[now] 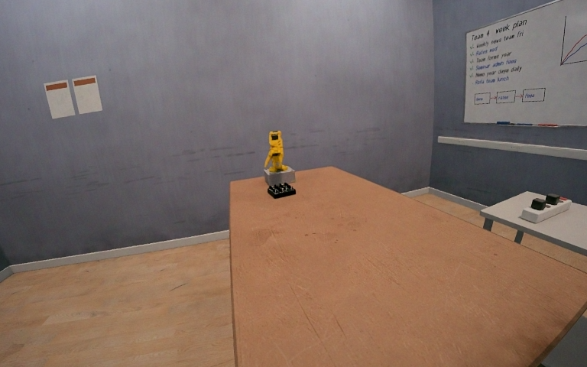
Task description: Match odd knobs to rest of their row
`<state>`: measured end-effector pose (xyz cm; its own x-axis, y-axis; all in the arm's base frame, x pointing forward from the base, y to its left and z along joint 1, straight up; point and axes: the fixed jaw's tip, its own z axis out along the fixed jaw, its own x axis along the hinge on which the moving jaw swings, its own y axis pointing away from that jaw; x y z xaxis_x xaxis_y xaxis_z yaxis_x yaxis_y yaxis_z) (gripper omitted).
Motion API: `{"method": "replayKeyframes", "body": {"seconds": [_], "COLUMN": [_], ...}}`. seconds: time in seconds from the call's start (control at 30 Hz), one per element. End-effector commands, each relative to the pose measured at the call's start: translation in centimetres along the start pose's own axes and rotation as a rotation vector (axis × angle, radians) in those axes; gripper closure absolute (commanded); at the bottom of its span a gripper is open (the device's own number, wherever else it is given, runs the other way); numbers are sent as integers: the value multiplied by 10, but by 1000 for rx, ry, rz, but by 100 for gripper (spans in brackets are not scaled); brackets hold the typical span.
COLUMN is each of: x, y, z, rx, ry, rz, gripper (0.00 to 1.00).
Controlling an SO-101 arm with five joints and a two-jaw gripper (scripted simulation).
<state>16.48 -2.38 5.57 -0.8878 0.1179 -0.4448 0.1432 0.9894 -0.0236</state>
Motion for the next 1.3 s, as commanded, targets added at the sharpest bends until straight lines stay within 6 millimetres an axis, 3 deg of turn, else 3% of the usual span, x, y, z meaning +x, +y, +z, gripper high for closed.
{"method": "replayKeyframes", "body": {"seconds": [0.0,1.27], "x": [6,13], "y": [-1,-2], "z": [2,4], "rx": [1,3], "ry": [27,56], "rz": [15,29], "gripper": [60,60]}}
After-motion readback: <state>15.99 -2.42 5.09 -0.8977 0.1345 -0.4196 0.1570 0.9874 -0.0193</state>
